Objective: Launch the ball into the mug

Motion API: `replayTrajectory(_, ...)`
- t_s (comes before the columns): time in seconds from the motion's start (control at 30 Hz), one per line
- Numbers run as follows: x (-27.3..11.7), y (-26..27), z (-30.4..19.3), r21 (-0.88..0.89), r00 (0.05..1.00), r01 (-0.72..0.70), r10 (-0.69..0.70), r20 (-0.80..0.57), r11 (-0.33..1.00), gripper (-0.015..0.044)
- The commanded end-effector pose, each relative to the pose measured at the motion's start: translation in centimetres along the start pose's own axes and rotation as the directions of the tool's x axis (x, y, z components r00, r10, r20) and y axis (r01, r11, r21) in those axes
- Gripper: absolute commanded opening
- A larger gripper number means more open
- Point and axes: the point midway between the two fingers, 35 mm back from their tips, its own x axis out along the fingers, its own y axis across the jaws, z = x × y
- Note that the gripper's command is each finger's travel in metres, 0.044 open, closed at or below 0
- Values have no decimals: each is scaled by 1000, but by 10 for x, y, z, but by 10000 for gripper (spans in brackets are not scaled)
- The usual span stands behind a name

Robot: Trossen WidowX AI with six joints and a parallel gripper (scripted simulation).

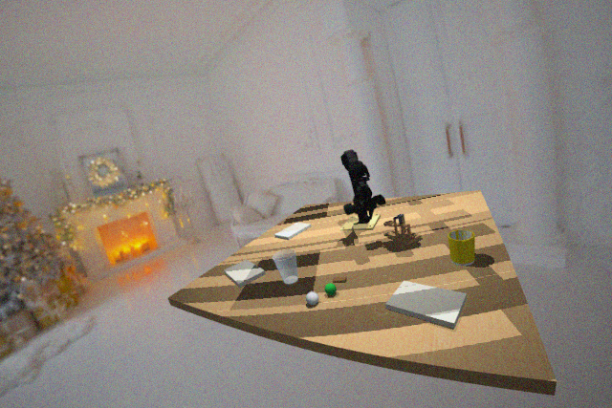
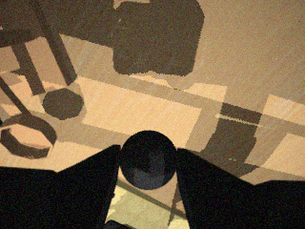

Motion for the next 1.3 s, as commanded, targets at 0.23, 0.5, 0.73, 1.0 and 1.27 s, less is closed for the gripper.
replayTrajectory(0.23, 12, 47, -7, -119, 997, 31, -40, -72, 992, 0)
replayTrajectory(0.5, 18, 79, -16, -218, 992, 50, -73, -98, 975, 0)
replayTrajectory(0.73, 24, 103, -28, -287, 985, 79, -119, -125, 955, 0)
replayTrajectory(1.0, 28, 116, -37, -328, 979, 99, -152, -137, 939, 0)
replayTrajectory(1.27, 42, 114, -33, -328, 979, 100, -152, -137, 939, 0)
